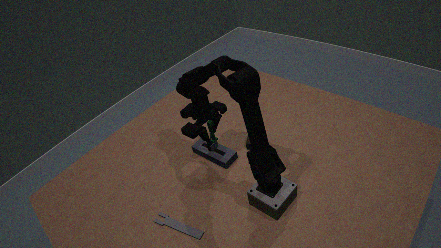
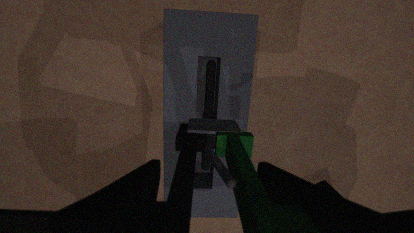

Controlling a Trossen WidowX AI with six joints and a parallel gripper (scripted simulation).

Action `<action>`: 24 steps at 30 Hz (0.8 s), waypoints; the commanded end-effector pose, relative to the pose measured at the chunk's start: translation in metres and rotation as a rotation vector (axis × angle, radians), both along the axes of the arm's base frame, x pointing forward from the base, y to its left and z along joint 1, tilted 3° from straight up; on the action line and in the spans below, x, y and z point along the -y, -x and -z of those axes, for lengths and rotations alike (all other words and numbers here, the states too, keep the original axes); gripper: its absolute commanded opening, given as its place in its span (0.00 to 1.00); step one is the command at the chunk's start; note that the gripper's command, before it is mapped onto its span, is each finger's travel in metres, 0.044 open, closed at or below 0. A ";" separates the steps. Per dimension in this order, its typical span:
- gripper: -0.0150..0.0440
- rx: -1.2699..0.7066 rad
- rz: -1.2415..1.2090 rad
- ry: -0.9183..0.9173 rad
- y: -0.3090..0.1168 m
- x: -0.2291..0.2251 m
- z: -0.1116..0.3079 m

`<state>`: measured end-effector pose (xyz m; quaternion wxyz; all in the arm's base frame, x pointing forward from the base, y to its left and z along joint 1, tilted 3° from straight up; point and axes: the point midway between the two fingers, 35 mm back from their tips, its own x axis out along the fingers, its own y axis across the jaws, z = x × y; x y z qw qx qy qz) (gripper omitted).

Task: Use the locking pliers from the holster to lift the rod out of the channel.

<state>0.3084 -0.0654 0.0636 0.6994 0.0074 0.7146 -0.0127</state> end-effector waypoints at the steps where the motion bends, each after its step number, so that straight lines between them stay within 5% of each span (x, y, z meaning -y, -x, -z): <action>1: 0.67 0.003 -0.004 0.007 -0.001 0.002 -0.001; 24: 0.64 0.003 -0.004 0.007 -0.001 0.004 -0.001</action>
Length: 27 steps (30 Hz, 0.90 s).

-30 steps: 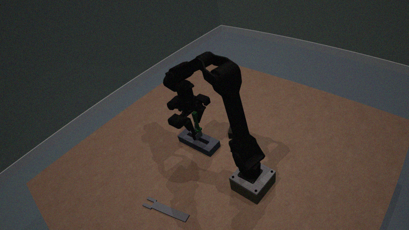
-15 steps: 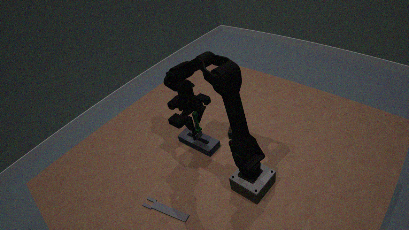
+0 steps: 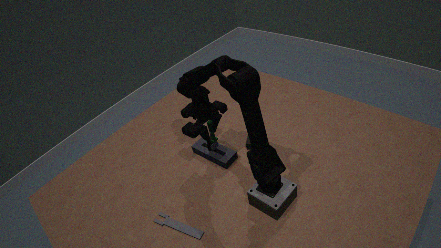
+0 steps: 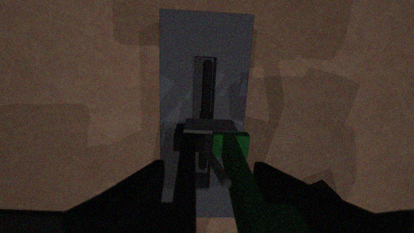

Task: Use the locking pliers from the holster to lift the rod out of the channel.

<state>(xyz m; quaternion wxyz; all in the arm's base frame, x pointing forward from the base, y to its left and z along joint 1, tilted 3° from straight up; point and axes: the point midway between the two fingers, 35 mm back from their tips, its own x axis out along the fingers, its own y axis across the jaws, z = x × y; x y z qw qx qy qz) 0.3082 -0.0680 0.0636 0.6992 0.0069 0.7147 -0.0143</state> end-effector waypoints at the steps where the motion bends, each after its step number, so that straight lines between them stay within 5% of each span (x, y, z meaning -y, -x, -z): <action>1: 0.64 0.003 -0.006 0.004 -0.001 0.001 -0.001; 5: 0.64 0.003 -0.006 0.004 -0.001 0.001 -0.001; 10: 0.43 0.003 -0.006 0.004 -0.001 0.001 -0.001; 27: 0.43 0.002 -0.006 0.000 -0.002 0.002 -0.008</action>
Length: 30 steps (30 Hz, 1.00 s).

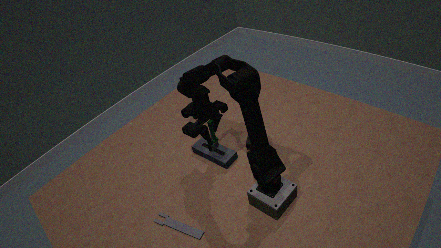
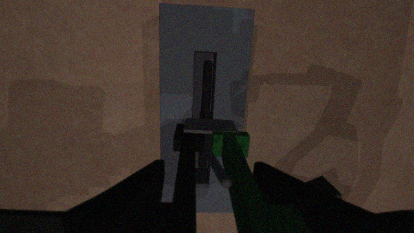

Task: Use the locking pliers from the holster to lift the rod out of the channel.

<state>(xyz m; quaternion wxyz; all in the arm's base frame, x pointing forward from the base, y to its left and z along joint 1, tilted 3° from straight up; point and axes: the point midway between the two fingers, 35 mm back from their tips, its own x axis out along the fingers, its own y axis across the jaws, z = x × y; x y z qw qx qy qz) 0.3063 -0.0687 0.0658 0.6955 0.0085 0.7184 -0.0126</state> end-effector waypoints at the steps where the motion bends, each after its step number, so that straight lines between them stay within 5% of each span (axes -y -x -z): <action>1: 0.43 0.013 -0.006 0.004 -0.004 0.002 -0.006; 30: 0.43 0.012 -0.005 -0.010 -0.005 0.006 -0.031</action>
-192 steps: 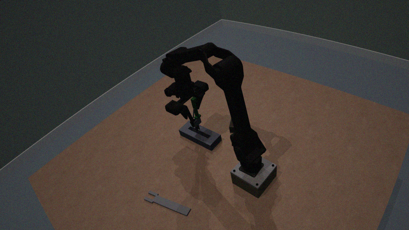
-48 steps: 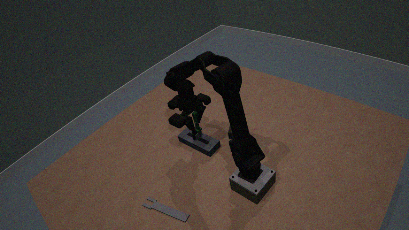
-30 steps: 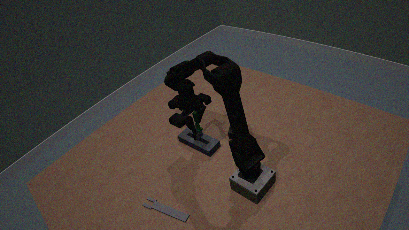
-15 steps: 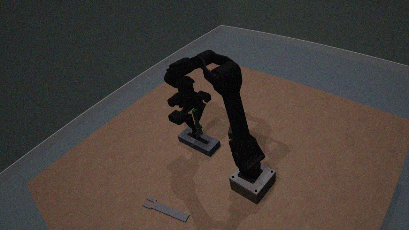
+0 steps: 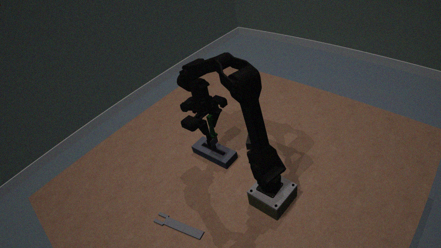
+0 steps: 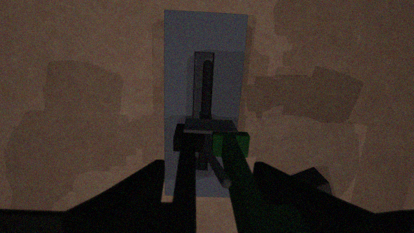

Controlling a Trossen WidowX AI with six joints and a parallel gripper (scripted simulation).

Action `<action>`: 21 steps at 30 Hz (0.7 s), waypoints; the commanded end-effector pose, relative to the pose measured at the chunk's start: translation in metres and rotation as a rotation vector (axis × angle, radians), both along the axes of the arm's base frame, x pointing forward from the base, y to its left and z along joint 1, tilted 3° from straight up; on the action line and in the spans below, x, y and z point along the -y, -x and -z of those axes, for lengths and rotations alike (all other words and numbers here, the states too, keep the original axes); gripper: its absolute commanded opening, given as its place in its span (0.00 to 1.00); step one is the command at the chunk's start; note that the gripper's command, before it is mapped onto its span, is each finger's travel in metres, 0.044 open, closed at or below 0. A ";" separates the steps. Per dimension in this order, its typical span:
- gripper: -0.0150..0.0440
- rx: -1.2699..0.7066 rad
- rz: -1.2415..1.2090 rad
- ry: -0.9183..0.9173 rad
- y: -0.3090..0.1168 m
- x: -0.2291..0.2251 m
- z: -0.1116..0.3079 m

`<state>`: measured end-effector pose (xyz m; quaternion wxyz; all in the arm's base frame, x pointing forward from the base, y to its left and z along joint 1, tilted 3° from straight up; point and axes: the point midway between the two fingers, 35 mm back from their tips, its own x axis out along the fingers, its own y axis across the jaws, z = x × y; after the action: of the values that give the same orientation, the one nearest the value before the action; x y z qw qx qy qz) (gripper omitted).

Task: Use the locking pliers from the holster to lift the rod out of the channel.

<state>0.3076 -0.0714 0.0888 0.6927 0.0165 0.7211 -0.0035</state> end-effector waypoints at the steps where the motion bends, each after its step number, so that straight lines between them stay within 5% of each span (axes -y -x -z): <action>1: 0.43 0.019 -0.004 0.014 -0.003 0.004 -0.009; 21: 0.43 0.054 -0.003 0.009 -0.006 0.005 -0.022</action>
<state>0.3101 -0.0760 0.1034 0.6995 0.0153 0.7145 -0.0066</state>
